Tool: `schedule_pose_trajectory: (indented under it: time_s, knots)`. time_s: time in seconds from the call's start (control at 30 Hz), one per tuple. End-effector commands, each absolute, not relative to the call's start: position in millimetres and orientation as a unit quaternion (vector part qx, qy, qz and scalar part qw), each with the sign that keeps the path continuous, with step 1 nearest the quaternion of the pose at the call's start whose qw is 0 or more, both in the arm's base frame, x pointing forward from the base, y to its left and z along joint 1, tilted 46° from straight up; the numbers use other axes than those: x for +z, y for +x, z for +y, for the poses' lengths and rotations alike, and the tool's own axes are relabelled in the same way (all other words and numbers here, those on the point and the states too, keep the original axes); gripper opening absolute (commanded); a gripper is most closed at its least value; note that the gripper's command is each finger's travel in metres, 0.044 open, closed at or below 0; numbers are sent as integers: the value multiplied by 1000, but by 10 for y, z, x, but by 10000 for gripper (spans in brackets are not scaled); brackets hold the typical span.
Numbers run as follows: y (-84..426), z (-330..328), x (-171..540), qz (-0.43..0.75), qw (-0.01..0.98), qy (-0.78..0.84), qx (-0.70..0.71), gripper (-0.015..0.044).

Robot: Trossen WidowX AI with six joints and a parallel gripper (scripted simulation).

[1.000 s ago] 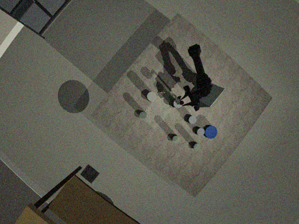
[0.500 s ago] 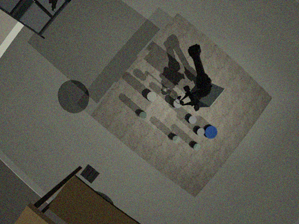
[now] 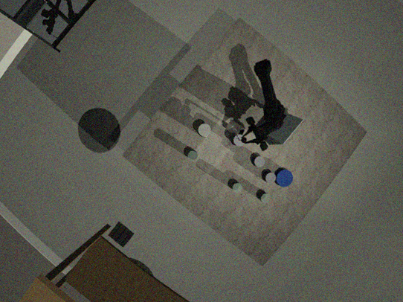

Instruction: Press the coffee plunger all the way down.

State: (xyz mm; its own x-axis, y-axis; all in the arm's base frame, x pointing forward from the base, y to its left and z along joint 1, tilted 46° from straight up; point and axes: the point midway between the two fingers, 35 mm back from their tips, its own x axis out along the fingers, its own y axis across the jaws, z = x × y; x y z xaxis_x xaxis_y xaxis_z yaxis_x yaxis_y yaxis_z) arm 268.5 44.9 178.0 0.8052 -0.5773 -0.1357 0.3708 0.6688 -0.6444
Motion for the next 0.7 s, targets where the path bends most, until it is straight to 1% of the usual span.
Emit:
schedule_pose_trajectory:
  time_s: [0.0,0.67]
  knots:
    - [2686,346,1603,182,892,-320,-264,120]
    - [2752,147,1344,185,892,-317,-262,120]
